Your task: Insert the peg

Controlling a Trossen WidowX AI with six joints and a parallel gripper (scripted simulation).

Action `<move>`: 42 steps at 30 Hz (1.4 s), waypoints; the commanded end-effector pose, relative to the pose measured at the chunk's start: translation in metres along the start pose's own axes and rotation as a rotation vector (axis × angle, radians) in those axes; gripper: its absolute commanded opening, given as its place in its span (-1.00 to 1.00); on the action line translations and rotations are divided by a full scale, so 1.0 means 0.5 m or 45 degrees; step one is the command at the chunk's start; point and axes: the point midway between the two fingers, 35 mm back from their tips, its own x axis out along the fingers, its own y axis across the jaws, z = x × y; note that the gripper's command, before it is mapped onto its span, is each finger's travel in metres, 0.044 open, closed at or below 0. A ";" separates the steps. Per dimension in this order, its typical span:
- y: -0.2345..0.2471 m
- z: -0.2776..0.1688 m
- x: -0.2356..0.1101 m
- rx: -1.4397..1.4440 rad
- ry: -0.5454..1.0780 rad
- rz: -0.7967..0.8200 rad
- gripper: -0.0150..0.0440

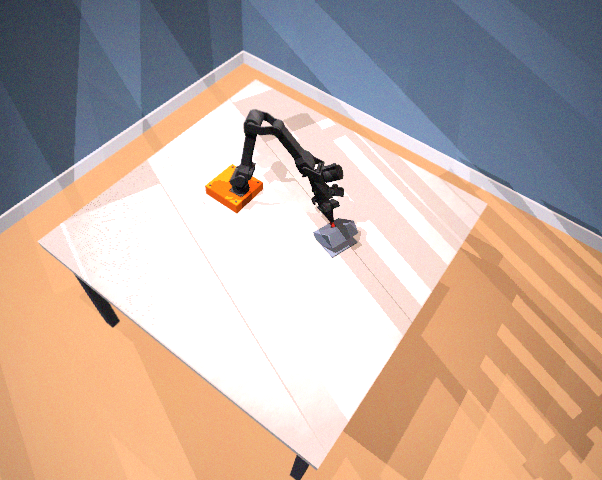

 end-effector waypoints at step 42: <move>-0.001 0.005 -0.025 -0.002 0.000 0.004 1.00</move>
